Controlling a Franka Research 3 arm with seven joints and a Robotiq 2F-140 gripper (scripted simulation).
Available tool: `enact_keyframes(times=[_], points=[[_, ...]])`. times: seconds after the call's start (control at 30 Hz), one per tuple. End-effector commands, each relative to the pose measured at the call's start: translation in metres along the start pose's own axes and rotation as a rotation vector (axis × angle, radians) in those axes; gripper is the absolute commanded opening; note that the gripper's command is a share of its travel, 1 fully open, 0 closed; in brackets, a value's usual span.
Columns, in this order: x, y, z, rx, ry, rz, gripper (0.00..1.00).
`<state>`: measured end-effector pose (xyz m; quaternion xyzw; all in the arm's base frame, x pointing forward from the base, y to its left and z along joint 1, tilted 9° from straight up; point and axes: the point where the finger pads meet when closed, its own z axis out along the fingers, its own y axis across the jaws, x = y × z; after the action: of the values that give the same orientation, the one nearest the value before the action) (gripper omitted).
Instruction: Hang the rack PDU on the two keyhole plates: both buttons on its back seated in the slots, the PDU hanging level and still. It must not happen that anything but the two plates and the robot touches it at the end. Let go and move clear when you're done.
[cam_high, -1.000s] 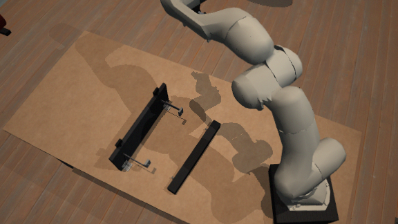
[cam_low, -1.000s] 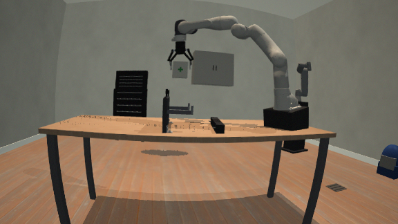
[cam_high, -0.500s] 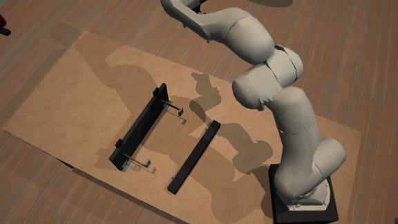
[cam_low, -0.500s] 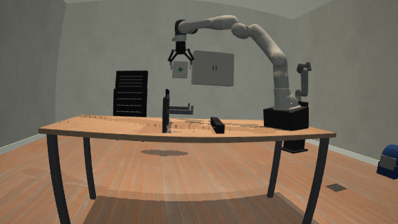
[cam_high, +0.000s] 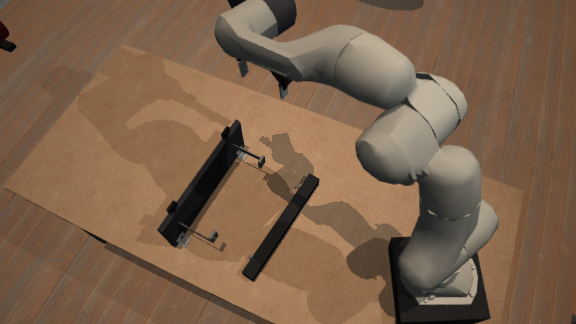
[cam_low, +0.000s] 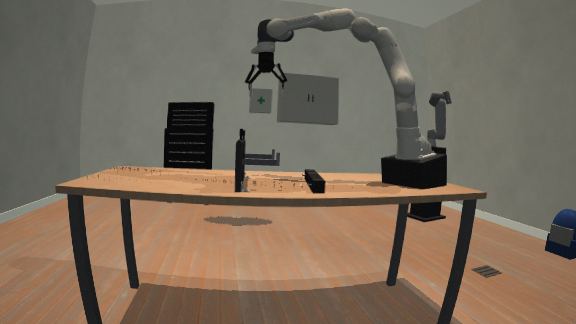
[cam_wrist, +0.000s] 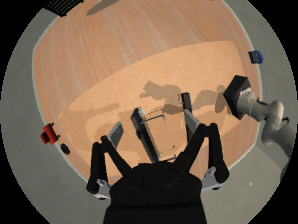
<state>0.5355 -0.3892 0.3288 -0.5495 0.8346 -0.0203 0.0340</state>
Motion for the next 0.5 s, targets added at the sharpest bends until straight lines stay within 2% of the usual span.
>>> enact_keyframes(times=[0.0, 0.07, 0.1, 0.17, 0.2, 0.27, 0.37, 0.47], points=[[-0.042, 0.007, -0.003, 0.057, -0.019, 0.008, 1.00], [-0.082, 0.031, 0.000, 0.060, -0.039, -0.011, 1.00], [-0.082, 0.031, 0.000, 0.060, -0.039, -0.011, 1.00], [-0.119, 0.060, 0.007, 0.061, -0.054, -0.029, 1.00], [-0.119, 0.060, 0.007, 0.061, -0.054, -0.029, 1.00], [-0.151, 0.091, 0.016, 0.060, -0.063, -0.044, 1.00], [-0.151, 0.091, 0.016, 0.060, -0.063, -0.044, 1.00], [-0.186, 0.137, 0.033, 0.058, -0.069, -0.059, 1.00]])
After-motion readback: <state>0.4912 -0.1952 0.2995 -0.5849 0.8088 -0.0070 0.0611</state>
